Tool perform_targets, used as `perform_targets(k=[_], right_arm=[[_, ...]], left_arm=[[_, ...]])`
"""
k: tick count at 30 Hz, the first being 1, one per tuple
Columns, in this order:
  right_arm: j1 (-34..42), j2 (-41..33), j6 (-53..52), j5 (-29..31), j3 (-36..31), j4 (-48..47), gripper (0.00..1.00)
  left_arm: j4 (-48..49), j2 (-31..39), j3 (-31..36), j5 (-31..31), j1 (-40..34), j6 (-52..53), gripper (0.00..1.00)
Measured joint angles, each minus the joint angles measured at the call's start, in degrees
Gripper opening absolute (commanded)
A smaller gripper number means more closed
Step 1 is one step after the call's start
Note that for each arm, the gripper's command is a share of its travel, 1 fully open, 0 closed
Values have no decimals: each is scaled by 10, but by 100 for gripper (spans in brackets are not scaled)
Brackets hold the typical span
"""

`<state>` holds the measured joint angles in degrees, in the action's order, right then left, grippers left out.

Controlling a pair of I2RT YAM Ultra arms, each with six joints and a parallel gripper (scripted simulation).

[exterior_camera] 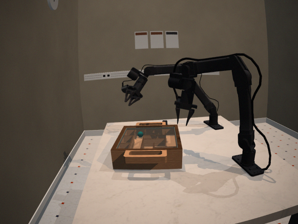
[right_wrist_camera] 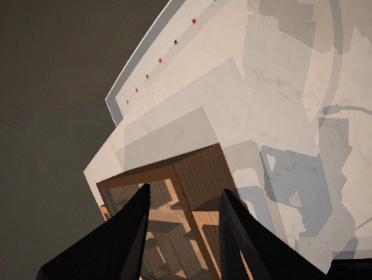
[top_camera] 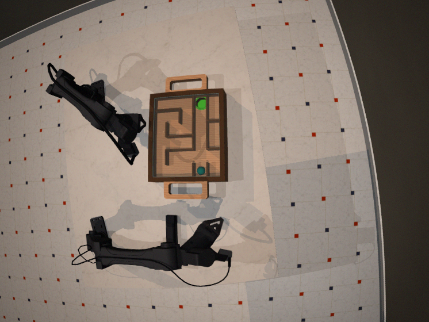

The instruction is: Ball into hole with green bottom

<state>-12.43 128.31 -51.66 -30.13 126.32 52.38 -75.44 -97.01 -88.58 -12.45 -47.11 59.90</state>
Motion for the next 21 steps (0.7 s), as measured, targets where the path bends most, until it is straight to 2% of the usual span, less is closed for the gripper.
perform_targets(k=[8,16,21], right_arm=[[57,-32,56,96,-52,21,39],[141,-60,129,194,-105,59,39],[175,-73,164,256,-134,71,39]], left_arm=[[1,-60,-58,40,97,-138,39],[48,-102,-85,73,217,-258,39],[75,-110,-85,100,266,-356,39]])
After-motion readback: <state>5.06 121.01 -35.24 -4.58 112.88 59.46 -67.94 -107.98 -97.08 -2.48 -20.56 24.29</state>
